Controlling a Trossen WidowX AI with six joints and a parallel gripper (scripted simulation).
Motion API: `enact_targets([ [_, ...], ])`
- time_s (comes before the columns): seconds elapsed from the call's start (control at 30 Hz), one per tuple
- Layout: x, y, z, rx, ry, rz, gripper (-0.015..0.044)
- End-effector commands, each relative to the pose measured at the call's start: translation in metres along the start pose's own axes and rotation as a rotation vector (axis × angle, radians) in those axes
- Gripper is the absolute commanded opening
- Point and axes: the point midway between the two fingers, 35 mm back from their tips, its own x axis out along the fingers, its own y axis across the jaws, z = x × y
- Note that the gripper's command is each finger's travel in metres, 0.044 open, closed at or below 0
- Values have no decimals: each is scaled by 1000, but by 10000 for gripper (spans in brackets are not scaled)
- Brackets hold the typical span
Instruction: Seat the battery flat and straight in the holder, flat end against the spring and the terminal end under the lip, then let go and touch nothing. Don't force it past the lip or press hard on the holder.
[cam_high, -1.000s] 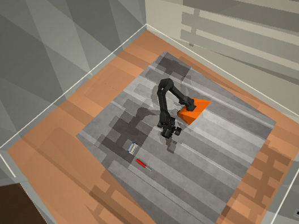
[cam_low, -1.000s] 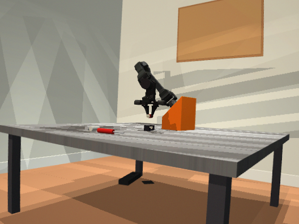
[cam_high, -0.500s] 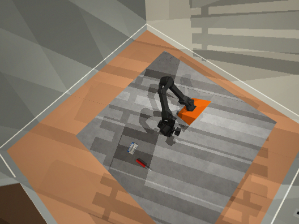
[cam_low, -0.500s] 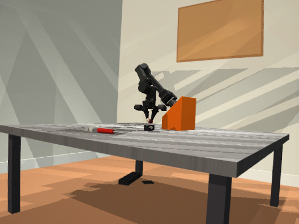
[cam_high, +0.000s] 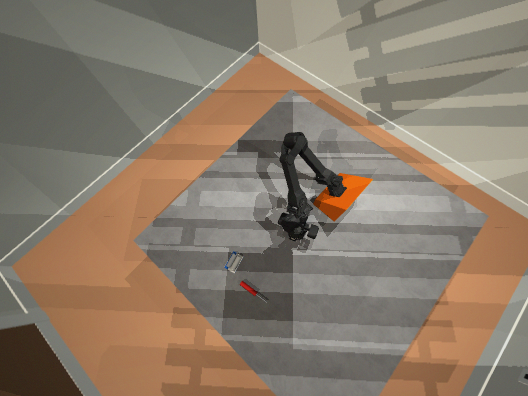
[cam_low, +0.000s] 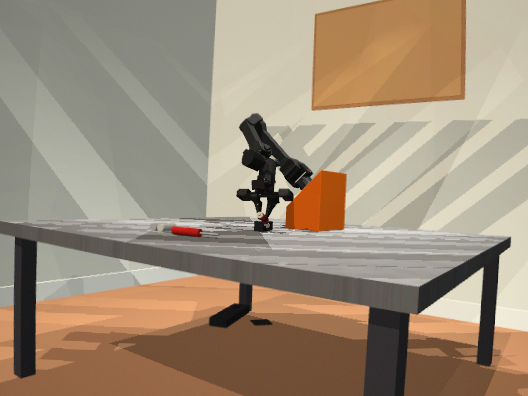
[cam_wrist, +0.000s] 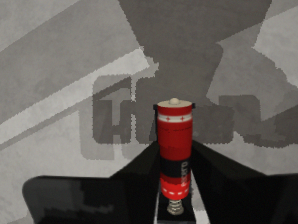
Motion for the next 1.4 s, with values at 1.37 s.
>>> enact_targets([
  [1.37, 10, -2, -22, -20, -231, 24, 70],
])
